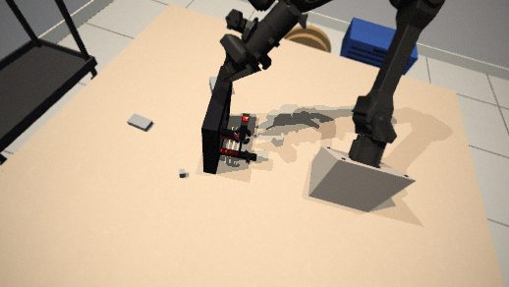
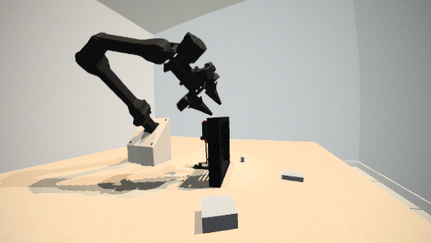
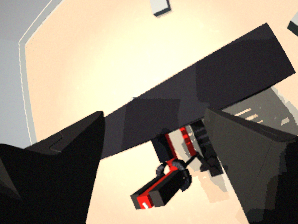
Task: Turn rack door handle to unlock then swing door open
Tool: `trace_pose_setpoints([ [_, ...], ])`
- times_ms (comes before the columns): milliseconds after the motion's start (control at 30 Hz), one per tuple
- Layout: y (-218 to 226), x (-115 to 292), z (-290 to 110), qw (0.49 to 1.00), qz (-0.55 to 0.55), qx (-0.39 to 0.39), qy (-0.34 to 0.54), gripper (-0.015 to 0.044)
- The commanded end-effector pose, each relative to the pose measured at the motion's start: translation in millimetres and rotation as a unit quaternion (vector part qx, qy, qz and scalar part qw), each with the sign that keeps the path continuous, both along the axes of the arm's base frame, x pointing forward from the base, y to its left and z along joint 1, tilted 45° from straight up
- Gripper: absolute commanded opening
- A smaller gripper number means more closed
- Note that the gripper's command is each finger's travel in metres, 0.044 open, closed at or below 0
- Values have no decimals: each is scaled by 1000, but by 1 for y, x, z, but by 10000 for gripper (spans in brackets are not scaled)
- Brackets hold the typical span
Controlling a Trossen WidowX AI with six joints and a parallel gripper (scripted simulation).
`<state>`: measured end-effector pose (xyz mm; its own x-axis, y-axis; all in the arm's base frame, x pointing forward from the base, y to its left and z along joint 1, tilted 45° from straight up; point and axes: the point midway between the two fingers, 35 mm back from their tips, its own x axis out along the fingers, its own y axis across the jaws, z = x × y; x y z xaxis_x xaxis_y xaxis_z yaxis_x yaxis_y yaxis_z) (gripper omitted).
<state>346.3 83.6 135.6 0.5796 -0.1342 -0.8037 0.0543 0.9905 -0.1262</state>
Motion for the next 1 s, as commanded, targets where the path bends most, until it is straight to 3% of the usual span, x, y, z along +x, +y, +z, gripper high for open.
trace_pose_setpoints([
  [0,5,-5,-11,999,-4,-26,36,294],
  [467,21,-35,-49,971,-1,-166,173,294],
  [967,34,-61,-64,903,25,-339,261,294],
])
